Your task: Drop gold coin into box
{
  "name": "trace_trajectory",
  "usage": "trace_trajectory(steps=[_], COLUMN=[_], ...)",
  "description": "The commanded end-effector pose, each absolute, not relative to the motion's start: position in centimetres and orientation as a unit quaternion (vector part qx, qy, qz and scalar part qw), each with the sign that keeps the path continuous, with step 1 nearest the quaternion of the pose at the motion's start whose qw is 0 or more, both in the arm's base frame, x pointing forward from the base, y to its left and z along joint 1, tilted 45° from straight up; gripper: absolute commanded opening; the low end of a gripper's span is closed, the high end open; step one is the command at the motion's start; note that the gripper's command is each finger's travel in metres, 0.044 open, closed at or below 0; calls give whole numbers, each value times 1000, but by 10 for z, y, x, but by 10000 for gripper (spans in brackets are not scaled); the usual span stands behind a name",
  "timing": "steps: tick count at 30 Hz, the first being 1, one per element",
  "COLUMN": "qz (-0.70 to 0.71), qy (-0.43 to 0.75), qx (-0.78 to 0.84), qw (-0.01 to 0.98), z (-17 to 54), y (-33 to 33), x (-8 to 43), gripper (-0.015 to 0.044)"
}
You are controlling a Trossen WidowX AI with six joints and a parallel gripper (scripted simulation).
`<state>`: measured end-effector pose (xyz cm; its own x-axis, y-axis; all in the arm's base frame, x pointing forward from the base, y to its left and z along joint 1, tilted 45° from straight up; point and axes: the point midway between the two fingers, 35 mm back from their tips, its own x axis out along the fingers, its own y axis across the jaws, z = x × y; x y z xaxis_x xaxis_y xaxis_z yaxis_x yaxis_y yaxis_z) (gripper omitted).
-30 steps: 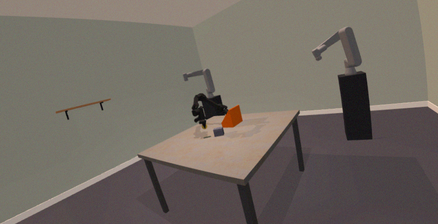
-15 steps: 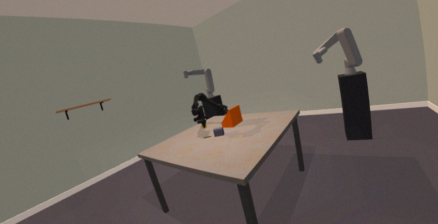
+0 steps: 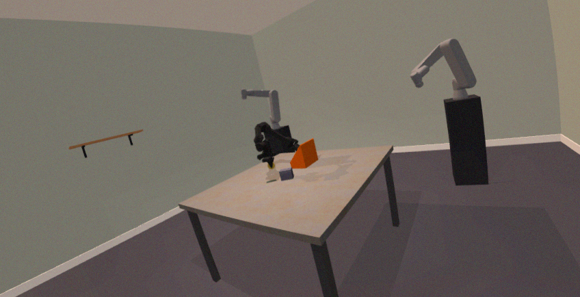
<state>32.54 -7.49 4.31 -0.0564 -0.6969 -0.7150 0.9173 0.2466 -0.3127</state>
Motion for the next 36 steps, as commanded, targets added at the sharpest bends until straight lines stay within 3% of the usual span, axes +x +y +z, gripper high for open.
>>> trace_trajectory(steps=[1, 36], qz=[-599, -601], qy=[415, 415], qx=[133, 131], qw=[672, 670], z=[33, -20], y=[-66, -11], x=[321, 282], gripper=[0, 0])
